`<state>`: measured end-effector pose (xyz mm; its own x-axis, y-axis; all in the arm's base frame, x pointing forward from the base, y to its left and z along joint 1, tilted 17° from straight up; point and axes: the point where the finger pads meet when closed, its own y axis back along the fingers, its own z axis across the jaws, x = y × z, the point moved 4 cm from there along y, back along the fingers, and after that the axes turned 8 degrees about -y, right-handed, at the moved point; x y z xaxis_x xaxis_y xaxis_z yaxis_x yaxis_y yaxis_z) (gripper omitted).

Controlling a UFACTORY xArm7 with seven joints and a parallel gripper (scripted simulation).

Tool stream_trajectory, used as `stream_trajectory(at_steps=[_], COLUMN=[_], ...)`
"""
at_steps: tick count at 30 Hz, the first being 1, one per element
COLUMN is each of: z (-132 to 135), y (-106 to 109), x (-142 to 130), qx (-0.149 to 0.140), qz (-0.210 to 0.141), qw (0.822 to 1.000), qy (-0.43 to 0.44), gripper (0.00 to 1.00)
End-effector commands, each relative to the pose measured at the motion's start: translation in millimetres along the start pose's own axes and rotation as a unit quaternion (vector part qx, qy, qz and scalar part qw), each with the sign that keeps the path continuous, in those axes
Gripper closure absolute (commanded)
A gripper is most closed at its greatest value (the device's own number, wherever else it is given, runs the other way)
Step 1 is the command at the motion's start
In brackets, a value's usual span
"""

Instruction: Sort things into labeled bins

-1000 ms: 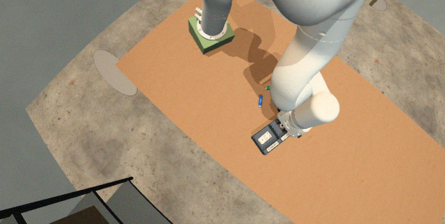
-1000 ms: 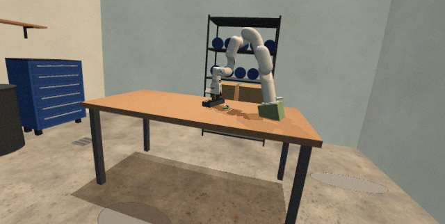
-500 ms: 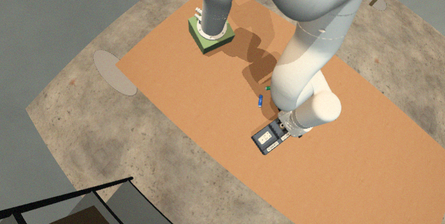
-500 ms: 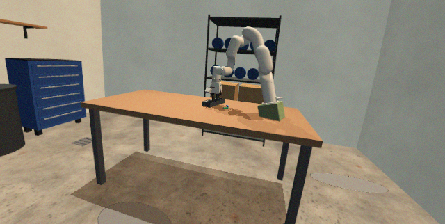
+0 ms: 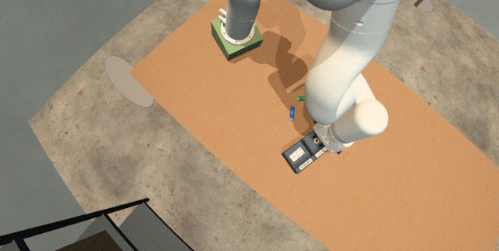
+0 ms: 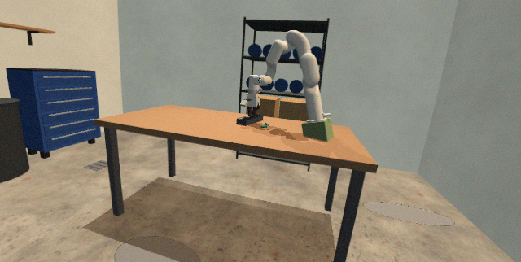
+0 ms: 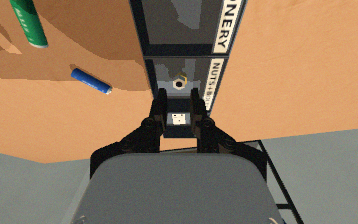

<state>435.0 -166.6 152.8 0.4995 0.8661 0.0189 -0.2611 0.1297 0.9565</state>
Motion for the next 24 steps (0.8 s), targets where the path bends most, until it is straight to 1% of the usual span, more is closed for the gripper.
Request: stream_trajectory(at_steps=[1, 3, 15, 16, 24], z=[1.1, 1.1, 0.9, 0.9, 0.8], y=[7.1, 13.1, 13.1, 17.1, 49.2], x=[0.4, 0.4, 0.4, 0.4, 0.4], qx=[-0.002, -0.002, -0.002, -0.002, -0.002], qz=[0.0, 0.0, 0.0, 0.0, 0.0], qw=[1.0, 1.0, 1.0, 1.0, 1.0], qy=[0.0, 0.0, 0.0, 0.0, 0.0], gripper=[0.7, 0.7, 0.7, 0.0, 0.0])
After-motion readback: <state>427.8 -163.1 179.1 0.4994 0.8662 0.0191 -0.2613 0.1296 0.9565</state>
